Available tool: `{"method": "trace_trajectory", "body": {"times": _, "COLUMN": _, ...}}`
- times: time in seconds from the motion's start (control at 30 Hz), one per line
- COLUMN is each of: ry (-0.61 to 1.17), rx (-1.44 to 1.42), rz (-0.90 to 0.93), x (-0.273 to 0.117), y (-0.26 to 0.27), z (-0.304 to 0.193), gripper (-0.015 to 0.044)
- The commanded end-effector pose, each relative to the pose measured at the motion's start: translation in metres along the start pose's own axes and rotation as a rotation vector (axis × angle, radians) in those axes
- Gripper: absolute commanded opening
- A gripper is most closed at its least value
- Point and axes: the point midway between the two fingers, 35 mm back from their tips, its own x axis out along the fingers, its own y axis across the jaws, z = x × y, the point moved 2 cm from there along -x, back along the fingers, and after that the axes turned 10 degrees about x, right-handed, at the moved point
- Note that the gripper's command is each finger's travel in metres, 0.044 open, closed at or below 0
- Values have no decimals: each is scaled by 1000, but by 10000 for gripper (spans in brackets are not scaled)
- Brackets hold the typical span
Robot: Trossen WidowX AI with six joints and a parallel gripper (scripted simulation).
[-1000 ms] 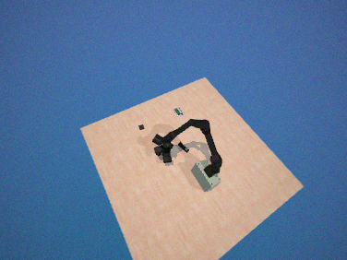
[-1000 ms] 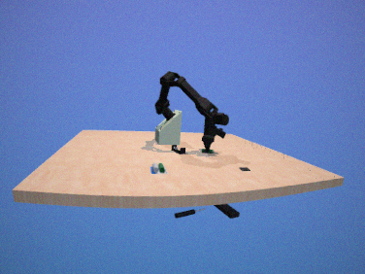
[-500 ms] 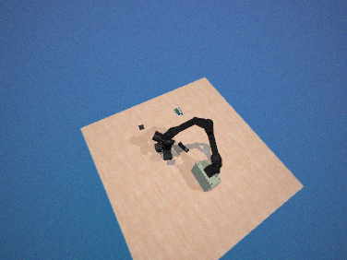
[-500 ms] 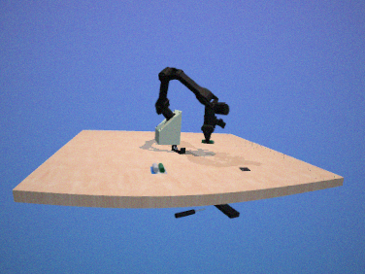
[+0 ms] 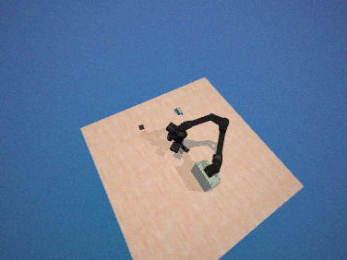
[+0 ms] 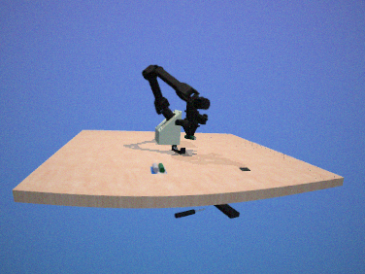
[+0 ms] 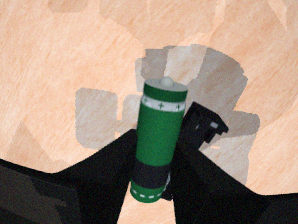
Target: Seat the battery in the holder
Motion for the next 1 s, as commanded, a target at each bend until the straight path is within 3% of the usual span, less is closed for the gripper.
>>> {"method": "trace_trajectory", "body": {"times": 0.0, "ry": 4, "rx": 124, "rz": -5, "x": -2, "y": -17, "z": -15, "gripper": 60}}
{"method": "trace_trajectory", "body": {"times": 0.2, "ry": 7, "rx": 322, "rz": -3, "x": -5, "y": -42, "z": -40, "gripper": 60}}
{"method": "trace_trajectory", "body": {"times": 0.97, "ry": -198, "rx": 315, "rz": 25, "x": 31, "y": -42, "z": -39, "gripper": 60}}
